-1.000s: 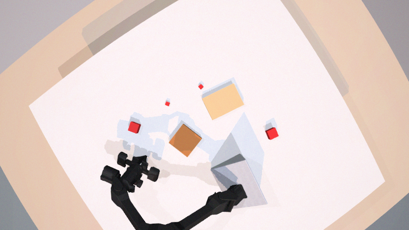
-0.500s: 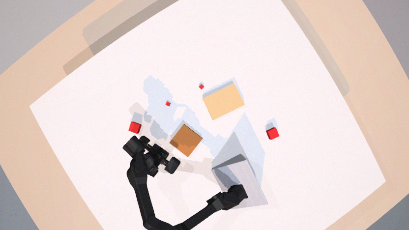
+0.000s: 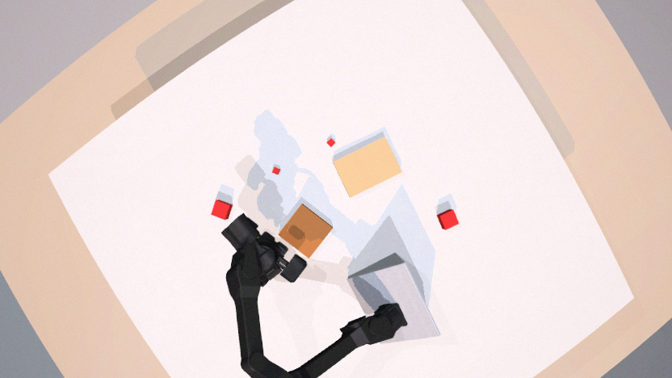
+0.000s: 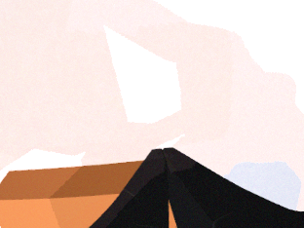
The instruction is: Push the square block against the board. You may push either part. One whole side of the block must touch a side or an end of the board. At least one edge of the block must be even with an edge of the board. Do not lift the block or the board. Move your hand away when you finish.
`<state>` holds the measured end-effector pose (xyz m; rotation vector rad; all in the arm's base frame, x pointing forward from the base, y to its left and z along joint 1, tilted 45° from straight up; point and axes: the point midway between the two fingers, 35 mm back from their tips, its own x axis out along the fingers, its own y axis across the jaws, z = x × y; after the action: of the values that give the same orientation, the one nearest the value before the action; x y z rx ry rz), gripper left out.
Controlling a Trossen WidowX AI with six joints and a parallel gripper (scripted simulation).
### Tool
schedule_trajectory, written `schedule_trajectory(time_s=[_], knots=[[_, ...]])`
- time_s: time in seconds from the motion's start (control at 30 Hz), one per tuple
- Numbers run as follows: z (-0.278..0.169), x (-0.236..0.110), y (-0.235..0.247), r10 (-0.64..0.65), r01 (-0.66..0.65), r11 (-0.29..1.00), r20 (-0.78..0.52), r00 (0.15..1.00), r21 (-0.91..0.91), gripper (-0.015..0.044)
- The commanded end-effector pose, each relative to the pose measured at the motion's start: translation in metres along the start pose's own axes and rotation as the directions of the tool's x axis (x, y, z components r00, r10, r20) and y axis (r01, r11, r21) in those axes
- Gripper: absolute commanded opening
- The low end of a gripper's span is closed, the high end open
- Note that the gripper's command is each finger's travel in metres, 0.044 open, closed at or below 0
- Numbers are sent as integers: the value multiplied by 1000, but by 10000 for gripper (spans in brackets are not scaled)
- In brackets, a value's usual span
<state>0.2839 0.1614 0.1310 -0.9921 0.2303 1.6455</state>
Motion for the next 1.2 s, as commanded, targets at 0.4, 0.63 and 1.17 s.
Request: schedule_trajectory(time_s=[0.4, 0.63, 1.17], knots=[[-2, 37, 6, 18, -18, 1000, 16, 1000, 9, 0], [-8, 38, 6, 19, -19, 1000, 14, 1000, 9, 0], [-24, 38, 5, 20, -20, 1000, 12, 1000, 8, 0]])
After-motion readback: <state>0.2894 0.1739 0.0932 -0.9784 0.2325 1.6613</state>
